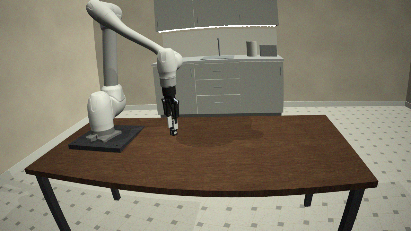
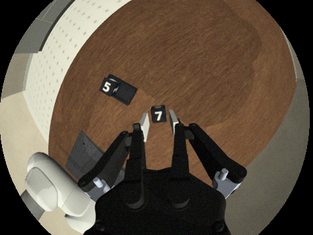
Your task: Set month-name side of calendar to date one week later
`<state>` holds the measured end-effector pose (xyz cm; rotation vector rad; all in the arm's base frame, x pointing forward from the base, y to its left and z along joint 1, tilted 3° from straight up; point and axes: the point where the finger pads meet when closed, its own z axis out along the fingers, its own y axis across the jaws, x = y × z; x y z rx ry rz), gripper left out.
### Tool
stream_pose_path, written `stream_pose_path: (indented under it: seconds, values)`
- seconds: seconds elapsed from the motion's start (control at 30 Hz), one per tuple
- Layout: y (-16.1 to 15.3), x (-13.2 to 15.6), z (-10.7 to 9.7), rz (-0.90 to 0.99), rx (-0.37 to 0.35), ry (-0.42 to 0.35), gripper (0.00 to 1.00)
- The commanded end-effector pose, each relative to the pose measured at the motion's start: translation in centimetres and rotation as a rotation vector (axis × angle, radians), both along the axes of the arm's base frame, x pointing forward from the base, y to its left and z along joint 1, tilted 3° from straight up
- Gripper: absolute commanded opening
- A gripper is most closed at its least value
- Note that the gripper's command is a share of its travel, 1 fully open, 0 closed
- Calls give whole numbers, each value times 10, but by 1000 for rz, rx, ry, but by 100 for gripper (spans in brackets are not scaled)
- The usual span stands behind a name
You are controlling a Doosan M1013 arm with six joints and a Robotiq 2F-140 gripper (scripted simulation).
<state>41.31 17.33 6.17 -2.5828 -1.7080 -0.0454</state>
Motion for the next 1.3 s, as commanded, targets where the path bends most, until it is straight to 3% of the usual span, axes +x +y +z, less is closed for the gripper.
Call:
stream_pose_path:
  seconds: [0.0,0.43,0.77,1.07,1.17,1.27]
  values:
    - [0,0,0,0,0,0,36]
    - [0,0,8,0,0,0,36]
    - [-2,0,35,0,0,0,36]
    - [-2,0,40,0,0,0,36]
    - [-1,-1,39,2,-26,18,36]
    - [0,-2,38,6,-101,59,36]
